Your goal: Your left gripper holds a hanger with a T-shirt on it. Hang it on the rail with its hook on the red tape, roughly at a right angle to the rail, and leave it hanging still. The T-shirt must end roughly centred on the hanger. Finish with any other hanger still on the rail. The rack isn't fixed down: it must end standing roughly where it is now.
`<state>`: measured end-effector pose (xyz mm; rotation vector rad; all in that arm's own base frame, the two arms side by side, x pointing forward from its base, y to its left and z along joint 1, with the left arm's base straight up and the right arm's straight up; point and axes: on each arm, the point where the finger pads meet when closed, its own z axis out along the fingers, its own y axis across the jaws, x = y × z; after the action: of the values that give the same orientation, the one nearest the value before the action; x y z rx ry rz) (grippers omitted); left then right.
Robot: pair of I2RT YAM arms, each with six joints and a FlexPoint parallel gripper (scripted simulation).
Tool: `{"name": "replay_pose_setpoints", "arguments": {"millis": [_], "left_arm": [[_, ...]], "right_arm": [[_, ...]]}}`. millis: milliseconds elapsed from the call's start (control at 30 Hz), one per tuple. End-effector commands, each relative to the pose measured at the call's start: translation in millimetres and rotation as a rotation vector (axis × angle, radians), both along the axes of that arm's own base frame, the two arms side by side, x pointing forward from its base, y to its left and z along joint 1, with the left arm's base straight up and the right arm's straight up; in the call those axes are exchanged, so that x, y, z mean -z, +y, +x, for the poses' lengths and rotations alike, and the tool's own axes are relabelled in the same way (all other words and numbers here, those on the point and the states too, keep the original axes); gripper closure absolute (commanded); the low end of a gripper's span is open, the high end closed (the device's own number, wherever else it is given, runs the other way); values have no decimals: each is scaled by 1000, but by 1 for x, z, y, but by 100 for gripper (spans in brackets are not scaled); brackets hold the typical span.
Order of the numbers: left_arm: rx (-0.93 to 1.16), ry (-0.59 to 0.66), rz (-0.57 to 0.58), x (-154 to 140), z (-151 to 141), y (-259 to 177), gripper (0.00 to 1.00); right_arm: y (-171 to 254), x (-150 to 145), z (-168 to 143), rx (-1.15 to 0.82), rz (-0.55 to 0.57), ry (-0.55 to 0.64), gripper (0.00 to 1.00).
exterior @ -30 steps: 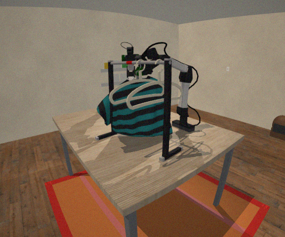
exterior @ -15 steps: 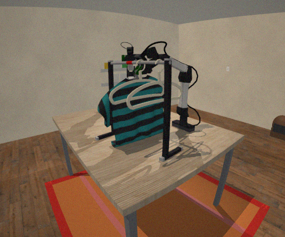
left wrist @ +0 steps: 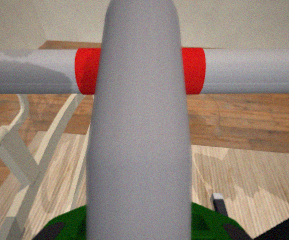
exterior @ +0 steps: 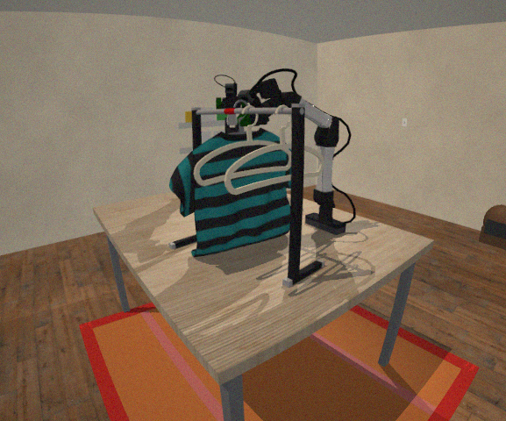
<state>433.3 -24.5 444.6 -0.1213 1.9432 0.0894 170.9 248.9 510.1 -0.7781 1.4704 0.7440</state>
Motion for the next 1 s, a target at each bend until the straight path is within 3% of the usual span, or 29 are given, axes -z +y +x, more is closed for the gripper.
{"name": "replay_pose_setpoints", "arguments": {"millis": [0,333,733,967], "left_arm": [[-7,-121,-17,-44,-12,3,100],[0,-133,-20,-47,-11,1,100],[9,-119,-13,-36,35,5,100],[-2,-110,-15,-34,46,8,100]], "right_arm": [[-1,-5,-2,-1,13,-7,0],[-1,-5,-2,-1,13,-7,0],[-1,-5,-2,-1,13,-7,0],[-1,-5,-2,-1,13,-7,0]]}}
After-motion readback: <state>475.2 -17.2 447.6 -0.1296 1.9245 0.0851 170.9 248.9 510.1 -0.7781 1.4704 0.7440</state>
